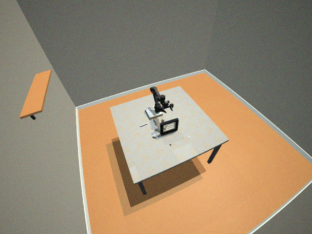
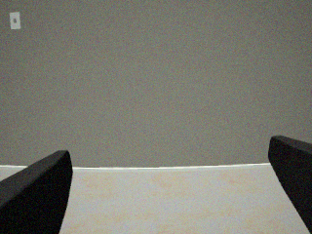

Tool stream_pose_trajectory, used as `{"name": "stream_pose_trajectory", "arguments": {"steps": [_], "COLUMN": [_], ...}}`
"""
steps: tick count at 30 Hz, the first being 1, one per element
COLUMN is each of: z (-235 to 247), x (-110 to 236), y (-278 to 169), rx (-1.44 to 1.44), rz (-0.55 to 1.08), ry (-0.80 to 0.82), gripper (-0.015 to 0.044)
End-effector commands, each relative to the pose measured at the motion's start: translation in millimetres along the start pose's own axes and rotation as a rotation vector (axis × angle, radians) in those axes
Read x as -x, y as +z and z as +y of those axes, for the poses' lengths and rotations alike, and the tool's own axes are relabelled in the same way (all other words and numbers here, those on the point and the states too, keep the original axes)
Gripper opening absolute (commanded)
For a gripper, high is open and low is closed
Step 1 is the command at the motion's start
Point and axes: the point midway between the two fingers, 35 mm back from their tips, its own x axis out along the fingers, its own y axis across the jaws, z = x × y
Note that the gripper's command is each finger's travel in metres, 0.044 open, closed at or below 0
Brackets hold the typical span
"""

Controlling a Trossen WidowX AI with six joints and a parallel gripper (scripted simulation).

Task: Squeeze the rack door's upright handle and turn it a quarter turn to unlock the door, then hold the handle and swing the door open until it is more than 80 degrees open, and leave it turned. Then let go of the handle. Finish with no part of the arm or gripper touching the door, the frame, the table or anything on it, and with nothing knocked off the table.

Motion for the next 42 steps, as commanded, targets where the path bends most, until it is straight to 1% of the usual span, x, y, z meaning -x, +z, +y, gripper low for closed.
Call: {"name": "stream_pose_trajectory", "arguments": {"steps": [1, 4, 5, 14, 23, 32, 42], "z": [0, -3, -4, -15, -26, -37, -48], "x": [0, -6, -8, -25, -35, -38, -33], "y": [0, -4, -5, -20, -36, -51, -66], "rx": [0.0, 0.003, 0.004, 0.016, 0.023, 0.021, 0.007], "rz": [0.004, 0.054, 0.075, 0.272, 0.472, 0.671, 0.892], "ry": [0.0, -0.007, -0.01, -0.032, -0.047, -0.056, -0.058], "gripper": [0.0374, 0.0295, 0.0288, 0.0288, 0.0288, 0.0288, 0.0288]}}
